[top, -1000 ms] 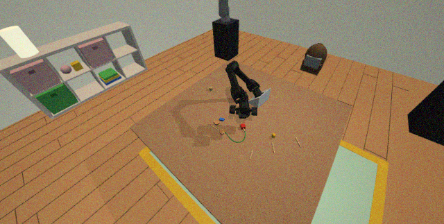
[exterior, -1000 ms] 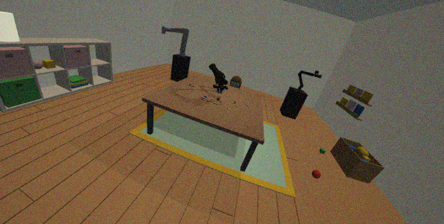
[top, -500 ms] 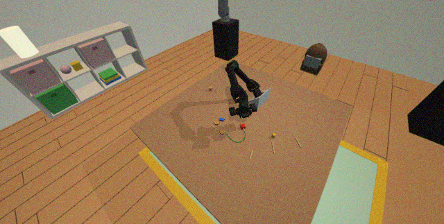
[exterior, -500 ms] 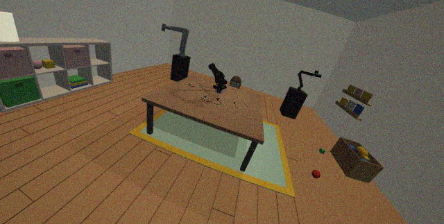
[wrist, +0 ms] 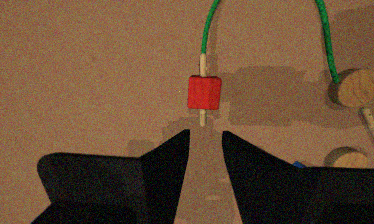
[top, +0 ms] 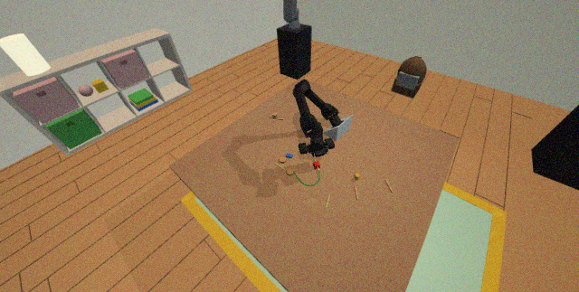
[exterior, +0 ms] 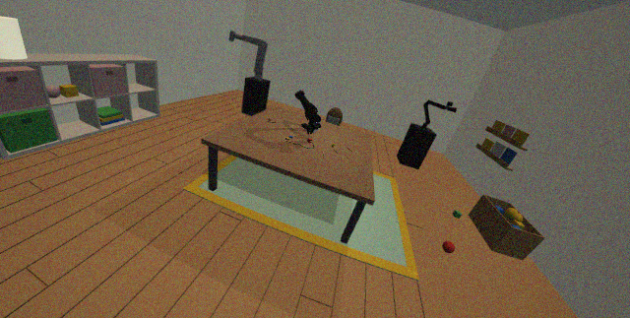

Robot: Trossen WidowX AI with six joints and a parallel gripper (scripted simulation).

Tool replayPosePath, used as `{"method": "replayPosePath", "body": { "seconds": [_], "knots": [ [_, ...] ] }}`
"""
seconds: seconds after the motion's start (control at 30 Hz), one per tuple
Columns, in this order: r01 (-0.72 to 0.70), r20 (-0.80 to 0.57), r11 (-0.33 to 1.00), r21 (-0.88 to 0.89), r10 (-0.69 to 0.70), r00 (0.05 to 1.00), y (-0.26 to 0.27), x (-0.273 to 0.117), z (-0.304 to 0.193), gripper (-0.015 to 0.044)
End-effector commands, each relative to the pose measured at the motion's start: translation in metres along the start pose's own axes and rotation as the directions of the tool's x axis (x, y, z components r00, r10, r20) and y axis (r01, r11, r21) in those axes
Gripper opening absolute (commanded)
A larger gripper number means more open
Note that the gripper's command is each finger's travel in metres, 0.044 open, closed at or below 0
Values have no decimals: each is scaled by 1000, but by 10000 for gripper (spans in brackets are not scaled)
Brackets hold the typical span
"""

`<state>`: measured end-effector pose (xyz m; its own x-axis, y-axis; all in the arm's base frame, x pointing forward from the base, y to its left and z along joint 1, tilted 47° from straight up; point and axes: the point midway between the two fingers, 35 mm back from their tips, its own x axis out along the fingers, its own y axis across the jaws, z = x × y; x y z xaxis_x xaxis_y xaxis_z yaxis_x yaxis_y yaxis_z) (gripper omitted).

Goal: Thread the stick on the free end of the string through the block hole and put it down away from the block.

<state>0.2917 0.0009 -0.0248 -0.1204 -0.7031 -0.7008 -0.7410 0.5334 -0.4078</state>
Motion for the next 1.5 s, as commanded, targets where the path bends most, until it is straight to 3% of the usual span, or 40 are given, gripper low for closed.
{"method": "replayPosePath", "body": {
  "seconds": [0.0,1.13,1.3,1.47],
  "knots": [
    [5,-3,1000,-7,-5,1000,0,7,0,121],
    [7,-8,1000,-6,-7,1000,1,57,-4,121],
    [2,-6,1000,1,-2,1000,0,56,-3,0],
    [2,-6,1000,1,-2,1000,0,56,-3,0]
  ]
}}
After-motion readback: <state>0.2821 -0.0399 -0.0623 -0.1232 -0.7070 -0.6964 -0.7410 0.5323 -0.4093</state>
